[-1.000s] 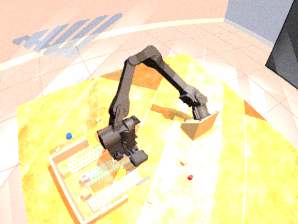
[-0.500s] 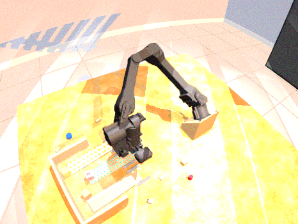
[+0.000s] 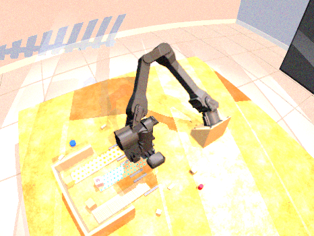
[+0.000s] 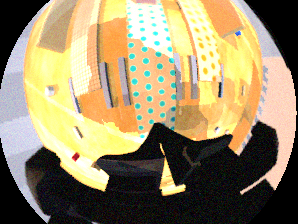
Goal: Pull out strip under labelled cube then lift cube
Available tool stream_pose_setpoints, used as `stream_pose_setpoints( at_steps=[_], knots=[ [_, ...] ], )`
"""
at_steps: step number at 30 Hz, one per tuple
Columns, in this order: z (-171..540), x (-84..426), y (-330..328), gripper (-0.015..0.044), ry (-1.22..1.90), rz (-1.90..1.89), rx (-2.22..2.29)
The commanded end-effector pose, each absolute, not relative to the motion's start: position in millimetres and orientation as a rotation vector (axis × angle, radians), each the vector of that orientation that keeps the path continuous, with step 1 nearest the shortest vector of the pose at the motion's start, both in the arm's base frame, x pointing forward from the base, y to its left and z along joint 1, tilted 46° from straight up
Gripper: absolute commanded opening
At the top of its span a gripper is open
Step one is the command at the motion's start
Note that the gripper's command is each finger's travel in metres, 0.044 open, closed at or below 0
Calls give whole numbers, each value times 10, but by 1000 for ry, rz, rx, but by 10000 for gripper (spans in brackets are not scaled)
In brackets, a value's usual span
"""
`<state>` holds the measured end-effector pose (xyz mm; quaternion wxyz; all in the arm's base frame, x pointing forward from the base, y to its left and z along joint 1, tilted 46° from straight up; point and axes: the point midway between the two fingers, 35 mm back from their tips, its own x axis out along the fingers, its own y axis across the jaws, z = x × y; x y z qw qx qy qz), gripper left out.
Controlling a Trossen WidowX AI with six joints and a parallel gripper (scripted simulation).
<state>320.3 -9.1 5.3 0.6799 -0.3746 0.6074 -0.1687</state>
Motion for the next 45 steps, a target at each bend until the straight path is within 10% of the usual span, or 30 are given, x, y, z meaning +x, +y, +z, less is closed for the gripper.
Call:
stream_pose_setpoints(
  at_steps=[1, 45],
  knots=[
    [20, 3098, -150, 0, 1387, -381, -853],
    [46, 2462, -351, 0, 1390, -380, -855]
  ],
)
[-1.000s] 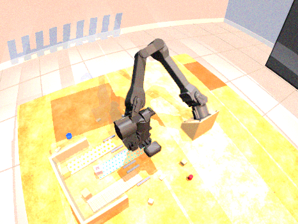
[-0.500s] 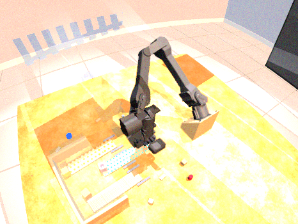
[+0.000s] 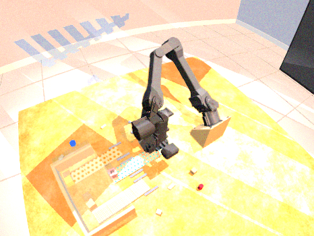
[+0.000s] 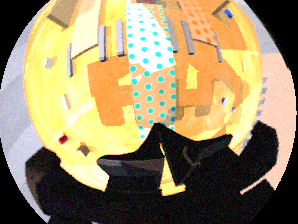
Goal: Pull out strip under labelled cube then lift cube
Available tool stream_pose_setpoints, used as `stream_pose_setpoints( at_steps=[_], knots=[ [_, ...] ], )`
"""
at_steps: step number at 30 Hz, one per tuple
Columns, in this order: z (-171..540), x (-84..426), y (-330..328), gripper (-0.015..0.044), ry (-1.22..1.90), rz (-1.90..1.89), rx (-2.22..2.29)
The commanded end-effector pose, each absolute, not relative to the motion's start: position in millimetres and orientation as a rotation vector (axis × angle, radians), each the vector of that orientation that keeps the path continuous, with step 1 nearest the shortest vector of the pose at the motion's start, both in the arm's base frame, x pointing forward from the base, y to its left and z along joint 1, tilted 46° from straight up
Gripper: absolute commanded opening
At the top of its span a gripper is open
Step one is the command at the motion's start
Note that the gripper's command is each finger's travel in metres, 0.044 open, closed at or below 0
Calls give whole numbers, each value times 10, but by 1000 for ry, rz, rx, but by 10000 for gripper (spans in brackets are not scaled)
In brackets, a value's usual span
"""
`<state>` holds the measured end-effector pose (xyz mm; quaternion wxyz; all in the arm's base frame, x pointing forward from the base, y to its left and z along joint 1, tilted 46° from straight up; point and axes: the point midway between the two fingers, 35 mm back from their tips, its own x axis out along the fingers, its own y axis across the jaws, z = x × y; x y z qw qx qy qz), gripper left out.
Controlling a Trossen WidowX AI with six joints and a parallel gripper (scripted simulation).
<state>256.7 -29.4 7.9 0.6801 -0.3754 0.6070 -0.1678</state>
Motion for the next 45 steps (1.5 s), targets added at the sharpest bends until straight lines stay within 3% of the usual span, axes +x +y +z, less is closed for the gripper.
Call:
stream_pose_setpoints(
  at_steps=[1, 45],
  knots=[
    [46, 2448, -356, 0, 1390, -380, -855],
    [57, 2205, -433, 0, 1391, -380, -856]
  ],
)
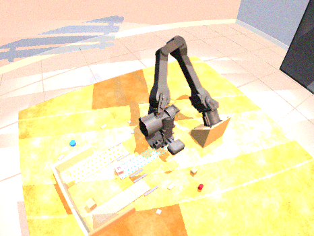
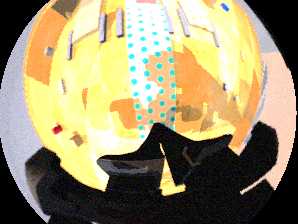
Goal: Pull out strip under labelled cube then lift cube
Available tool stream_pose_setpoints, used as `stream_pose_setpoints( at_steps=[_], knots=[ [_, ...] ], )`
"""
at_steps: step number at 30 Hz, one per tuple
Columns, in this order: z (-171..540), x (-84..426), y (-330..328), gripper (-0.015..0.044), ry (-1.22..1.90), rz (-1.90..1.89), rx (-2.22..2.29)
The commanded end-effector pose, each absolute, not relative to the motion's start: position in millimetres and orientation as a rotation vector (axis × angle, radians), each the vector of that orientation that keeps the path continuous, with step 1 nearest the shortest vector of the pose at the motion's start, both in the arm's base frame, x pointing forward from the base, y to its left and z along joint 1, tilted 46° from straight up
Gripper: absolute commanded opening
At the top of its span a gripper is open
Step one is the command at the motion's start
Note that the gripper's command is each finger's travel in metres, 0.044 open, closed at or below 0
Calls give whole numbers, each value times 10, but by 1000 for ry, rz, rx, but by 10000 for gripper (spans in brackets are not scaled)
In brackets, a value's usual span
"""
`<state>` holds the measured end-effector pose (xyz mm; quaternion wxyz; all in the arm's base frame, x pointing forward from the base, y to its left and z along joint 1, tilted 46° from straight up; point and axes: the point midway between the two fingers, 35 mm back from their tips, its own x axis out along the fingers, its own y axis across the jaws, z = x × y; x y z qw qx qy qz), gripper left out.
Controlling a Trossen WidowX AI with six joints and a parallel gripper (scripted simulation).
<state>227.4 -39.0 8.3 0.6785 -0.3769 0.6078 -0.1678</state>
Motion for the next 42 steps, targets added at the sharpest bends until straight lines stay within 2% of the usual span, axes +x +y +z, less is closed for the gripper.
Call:
stream_pose_setpoints(
  at_steps=[1, 11, 16, 28, 42],
  knots=[
    [57, 2205, -433, 0, 1391, -380, -856],
    [371, 2208, -96, 0, 1391, -379, -854],
    [370, 2455, -27, 131, 1339, -486, -718],
    [394, 2894, 136, 440, 1336, -489, -714],
    [427, 3429, 340, 440, 1333, -489, -712]
  ],
)
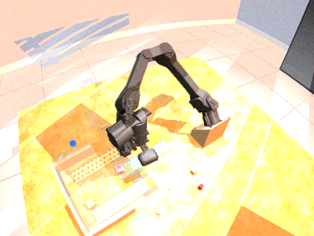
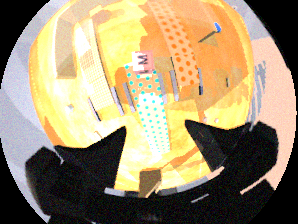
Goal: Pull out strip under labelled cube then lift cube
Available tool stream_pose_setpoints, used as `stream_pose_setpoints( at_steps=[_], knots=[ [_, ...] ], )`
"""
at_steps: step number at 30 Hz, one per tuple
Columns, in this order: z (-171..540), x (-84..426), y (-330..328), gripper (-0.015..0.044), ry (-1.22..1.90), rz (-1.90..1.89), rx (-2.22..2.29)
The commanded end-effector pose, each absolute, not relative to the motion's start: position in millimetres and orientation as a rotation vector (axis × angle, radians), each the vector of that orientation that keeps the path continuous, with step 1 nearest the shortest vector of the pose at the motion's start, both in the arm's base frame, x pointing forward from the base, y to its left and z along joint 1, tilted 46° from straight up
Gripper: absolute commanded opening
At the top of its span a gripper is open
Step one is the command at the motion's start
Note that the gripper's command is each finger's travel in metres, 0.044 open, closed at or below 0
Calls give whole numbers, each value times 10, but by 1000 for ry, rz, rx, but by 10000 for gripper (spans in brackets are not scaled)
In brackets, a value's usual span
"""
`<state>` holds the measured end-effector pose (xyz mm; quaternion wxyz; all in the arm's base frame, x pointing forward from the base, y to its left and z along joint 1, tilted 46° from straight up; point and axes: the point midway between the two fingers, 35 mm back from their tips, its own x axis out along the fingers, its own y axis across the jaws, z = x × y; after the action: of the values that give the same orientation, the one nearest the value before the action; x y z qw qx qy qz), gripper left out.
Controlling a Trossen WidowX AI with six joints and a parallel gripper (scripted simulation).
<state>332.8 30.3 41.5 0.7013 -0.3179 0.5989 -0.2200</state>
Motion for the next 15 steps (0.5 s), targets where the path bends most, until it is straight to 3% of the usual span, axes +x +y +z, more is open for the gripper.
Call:
stream_pose_setpoints(
  at_steps=[1, 15],
  knots=[
    [429, 3465, 353, 440, 1333, -489, -712],
    [474, 4002, 551, 440, 1330, -489, -710]
  ],
)
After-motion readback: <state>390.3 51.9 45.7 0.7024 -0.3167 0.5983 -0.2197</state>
